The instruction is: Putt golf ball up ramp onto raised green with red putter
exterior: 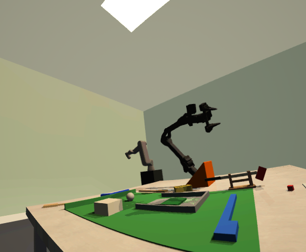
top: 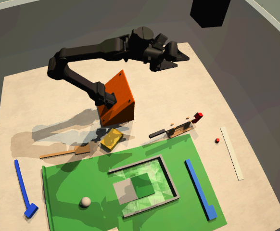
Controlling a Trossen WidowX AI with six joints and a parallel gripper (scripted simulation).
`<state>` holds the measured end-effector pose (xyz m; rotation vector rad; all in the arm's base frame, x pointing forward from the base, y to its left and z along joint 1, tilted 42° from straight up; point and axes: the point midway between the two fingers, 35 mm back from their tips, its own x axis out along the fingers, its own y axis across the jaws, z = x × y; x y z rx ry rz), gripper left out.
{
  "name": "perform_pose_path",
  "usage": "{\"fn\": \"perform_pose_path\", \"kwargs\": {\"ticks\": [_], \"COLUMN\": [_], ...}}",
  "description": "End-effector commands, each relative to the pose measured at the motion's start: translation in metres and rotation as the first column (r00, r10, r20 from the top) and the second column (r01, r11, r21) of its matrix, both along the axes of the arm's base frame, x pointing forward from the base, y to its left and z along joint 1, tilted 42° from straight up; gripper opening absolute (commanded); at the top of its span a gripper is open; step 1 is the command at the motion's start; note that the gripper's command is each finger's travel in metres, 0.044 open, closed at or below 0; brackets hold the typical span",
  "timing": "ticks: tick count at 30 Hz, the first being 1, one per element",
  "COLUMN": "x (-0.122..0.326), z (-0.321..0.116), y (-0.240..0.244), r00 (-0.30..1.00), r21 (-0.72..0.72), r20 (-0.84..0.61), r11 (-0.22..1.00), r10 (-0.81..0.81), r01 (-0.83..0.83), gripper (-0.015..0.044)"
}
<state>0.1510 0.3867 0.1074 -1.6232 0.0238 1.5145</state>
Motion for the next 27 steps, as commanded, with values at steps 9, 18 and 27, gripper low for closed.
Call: {"fn": "perform_pose_path", "kwargs": {"ticks": [9, 18, 27], "x": [0.09, 0.096, 0.091], "z": [-0.121, -0.163, -0.164], "y": [-0.139, -0.24, -0.244], "r00": [0.822, 0.612, 0.612], "r21": [-0.537, -0.78, -0.78], "r20": [-0.038, 0.072, 0.072], "r11": [0.705, 0.338, 0.338], "r10": [-0.569, -0.787, -0.787], "r01": [0.463, 0.527, 0.527], "gripper": [0.044, 0.044, 0.044]}}
